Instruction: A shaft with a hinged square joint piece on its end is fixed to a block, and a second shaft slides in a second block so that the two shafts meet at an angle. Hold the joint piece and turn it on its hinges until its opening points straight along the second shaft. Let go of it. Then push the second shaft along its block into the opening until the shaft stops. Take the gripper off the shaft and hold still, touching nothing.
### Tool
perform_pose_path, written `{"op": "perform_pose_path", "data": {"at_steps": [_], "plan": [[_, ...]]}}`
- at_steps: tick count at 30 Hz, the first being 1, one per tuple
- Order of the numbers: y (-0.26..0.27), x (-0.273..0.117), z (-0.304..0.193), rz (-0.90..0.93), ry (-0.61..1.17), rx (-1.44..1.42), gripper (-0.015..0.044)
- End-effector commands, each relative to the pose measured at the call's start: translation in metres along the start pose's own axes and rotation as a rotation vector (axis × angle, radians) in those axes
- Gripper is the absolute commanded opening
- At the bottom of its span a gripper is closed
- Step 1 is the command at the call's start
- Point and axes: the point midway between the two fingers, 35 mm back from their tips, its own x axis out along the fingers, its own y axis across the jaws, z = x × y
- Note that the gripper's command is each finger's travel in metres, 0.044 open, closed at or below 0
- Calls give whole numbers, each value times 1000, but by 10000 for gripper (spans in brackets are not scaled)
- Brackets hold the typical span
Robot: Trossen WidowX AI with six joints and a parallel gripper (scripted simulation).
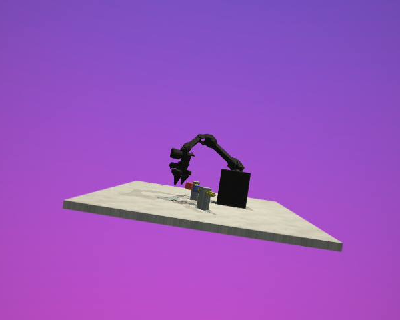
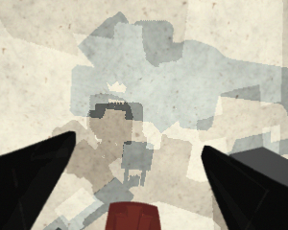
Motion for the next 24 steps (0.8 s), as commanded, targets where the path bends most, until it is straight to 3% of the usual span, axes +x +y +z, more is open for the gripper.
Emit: {"op": "perform_pose_path", "data": {"at_steps": [1,12,24], "plan": [[1,-1,-17,-3,2,-7,440],[-1,-7,-65,-3,3,-8,440],[-1,7,-66,-3,3,-8,440]]}}
